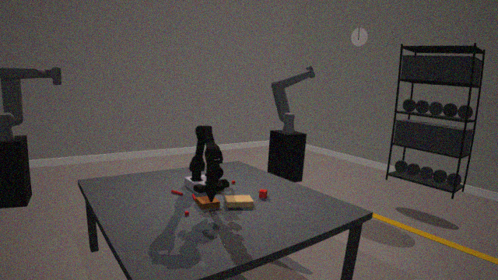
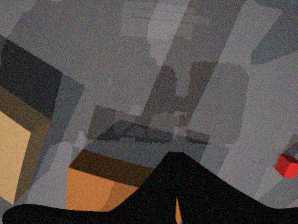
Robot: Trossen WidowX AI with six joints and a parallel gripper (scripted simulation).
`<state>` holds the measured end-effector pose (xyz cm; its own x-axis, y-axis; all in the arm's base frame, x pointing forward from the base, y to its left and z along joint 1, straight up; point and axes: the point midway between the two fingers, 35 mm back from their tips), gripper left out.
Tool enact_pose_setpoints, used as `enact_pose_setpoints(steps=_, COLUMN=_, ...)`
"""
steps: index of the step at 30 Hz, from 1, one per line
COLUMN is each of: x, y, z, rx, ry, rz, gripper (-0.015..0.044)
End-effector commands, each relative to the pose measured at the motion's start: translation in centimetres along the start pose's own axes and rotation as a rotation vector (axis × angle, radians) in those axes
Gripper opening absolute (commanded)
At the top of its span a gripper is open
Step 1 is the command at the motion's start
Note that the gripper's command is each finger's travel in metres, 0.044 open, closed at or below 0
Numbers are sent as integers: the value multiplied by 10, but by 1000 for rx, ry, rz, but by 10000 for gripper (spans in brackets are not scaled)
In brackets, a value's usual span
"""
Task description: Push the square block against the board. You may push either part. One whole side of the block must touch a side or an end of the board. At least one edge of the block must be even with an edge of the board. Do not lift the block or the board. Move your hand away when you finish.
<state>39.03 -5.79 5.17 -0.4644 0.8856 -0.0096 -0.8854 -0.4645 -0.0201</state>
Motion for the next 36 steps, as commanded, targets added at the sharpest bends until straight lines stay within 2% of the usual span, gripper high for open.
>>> enact_pose_setpoints(steps=1, x=-4, y=11, z=5, rx=-10, ry=7, rz=-135, gripper=0)
enact_pose_setpoints(steps=36, x=-1, y=112, z=5, rx=-7, ry=6, rz=-1346, gripper=0)
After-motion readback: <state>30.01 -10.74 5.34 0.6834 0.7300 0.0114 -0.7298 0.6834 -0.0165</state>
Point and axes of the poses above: the point midway between the two fingers, 35 mm back from their tips, its own z axis back along the fingers, its own x axis across the jaws, y = z × x, and after that the axes turned 14 degrees about z, right-handed
